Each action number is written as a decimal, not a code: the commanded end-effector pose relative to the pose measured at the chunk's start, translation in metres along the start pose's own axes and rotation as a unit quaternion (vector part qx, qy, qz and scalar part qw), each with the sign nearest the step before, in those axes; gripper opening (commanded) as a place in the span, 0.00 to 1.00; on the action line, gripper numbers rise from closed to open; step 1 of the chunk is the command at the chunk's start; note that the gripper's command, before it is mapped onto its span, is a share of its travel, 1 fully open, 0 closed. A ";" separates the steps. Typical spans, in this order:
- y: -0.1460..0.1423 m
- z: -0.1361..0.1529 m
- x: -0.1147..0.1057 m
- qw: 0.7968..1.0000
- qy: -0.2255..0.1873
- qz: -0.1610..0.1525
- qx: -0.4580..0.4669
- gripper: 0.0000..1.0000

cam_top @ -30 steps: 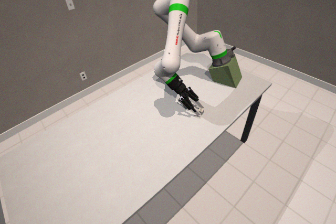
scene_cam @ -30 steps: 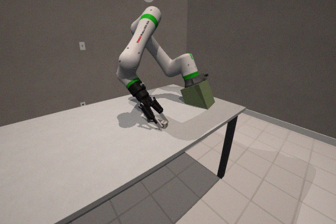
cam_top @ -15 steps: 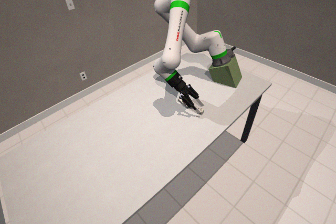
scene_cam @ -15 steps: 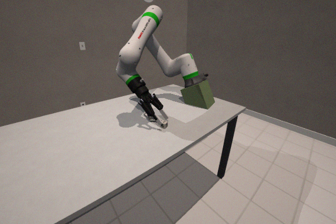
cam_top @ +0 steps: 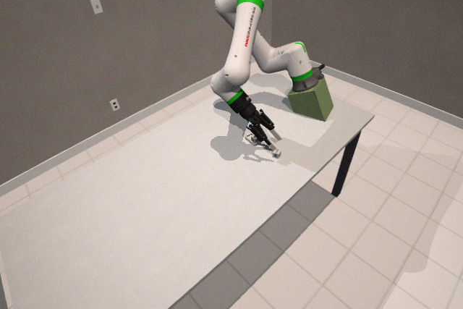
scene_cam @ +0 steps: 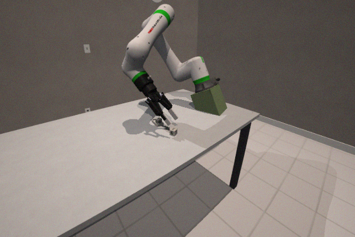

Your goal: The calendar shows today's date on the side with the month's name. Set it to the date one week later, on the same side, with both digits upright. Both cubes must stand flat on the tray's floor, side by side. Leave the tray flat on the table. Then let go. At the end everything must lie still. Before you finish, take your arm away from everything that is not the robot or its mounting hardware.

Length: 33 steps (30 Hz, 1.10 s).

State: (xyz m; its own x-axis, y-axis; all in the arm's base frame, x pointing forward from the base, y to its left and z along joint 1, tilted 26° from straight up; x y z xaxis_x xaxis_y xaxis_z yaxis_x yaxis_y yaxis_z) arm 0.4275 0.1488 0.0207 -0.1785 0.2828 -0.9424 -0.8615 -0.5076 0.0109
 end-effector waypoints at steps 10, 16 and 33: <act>0.000 0.005 -0.004 1.000 0.008 0.003 0.001 0.41; 0.001 0.018 -0.001 0.995 0.094 0.014 0.003 0.41; -0.001 0.041 0.005 0.975 0.221 0.023 0.003 0.41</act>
State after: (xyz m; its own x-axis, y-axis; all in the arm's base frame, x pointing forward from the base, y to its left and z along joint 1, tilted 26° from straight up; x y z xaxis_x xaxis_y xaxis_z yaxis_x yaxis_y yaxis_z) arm 0.4128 0.1764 0.0306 -0.0474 -0.0063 -0.9989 -0.8575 -0.5126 0.0439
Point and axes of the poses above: the point where the finger pads meet when closed, its own x axis out along the fingers, its own y axis across the jaws, z = x × y, the point moved 7 cm from there along -x, back along the fingers, and after that the axes turned 4 degrees about -x, right-handed, at the moved point
